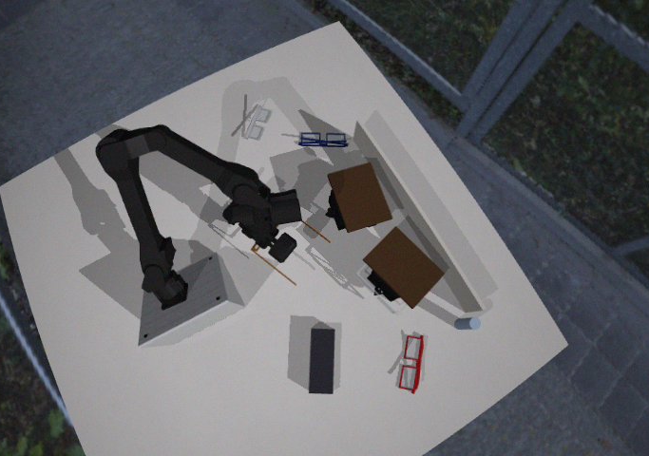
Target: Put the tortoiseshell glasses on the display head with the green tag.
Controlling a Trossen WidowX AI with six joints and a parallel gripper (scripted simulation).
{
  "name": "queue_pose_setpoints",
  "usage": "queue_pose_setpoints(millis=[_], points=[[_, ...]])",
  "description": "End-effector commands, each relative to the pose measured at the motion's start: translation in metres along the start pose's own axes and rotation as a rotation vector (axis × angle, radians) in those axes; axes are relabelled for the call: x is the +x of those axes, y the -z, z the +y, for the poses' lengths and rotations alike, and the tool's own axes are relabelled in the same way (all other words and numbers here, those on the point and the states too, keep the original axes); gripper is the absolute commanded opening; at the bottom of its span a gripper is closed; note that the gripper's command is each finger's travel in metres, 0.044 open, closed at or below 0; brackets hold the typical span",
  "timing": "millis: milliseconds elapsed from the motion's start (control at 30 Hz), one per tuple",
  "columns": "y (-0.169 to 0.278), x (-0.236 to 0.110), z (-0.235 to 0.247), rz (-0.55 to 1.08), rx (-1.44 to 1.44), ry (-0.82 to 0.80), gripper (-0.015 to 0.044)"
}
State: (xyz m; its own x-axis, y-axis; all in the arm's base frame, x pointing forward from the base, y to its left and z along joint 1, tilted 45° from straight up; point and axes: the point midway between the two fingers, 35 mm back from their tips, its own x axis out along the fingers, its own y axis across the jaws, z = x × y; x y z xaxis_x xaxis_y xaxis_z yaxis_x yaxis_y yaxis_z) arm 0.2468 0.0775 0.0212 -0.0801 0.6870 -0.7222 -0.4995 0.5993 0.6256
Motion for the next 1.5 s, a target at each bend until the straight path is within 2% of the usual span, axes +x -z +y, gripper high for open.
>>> queue_pose_setpoints(millis=[0,1467], points=[[0.002,0.005,0.001,0.000,0.008,-0.007,0.0000],[0.004,0.042,0.006,-0.003,0.007,-0.015,0.0000]])
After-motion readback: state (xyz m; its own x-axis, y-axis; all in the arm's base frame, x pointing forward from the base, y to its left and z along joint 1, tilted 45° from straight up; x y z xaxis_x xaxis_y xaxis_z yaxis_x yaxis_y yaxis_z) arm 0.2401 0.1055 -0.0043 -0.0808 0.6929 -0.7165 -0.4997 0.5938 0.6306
